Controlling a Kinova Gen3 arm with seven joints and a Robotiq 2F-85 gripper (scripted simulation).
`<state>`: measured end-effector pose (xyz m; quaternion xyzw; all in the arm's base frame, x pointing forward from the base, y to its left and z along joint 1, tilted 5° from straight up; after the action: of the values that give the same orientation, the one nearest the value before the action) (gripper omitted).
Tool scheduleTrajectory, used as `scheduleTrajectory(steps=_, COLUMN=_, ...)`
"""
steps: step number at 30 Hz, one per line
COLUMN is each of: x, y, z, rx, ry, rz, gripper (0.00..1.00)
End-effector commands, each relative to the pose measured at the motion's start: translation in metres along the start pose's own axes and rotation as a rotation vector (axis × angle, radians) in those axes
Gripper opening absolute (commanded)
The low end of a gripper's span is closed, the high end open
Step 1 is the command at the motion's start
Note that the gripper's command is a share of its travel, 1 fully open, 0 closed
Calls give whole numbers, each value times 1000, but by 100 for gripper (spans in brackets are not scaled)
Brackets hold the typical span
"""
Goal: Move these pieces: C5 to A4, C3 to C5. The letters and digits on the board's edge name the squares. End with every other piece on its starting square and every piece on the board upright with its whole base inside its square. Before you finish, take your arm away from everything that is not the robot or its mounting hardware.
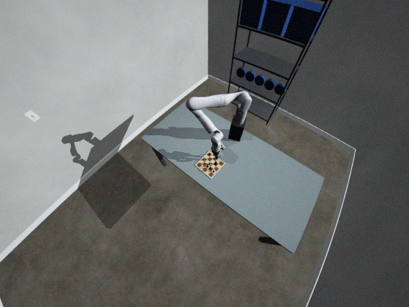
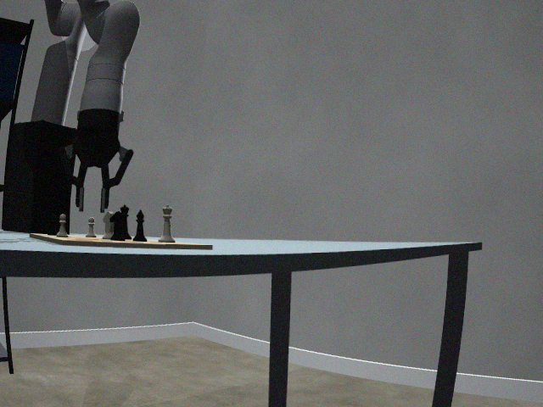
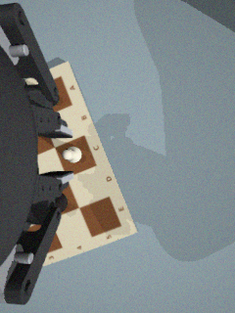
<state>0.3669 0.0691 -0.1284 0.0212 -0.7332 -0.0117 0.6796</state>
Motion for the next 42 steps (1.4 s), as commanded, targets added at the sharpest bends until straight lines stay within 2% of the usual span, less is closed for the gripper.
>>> scheduleTrajectory(steps=1, x=0, y=0, z=-1, rx=0, ry=-1, rz=0, gripper=34)
scheduleTrajectory(steps=12, x=-2, y=0, z=-1, rx=0, ry=-1, rz=0, gripper=34)
scheduleTrajectory(steps=31, x=-31, y=0, z=-1, rx=0, ry=-1, rz=0, gripper=34)
scheduleTrajectory(steps=42, x=-33, y=0, z=-1, rx=0, ry=-1, rz=0, gripper=34)
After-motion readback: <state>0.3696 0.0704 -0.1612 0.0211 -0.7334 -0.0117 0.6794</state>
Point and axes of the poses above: the point where the finger pads meet when closed, its own x axis back along the fingers, its own y axis across the jaws, z = x × y, the point moved 3 cm from there along x, back along the fingers, and after that the axes turned 14 degrees about x, right-handed, at the moved point
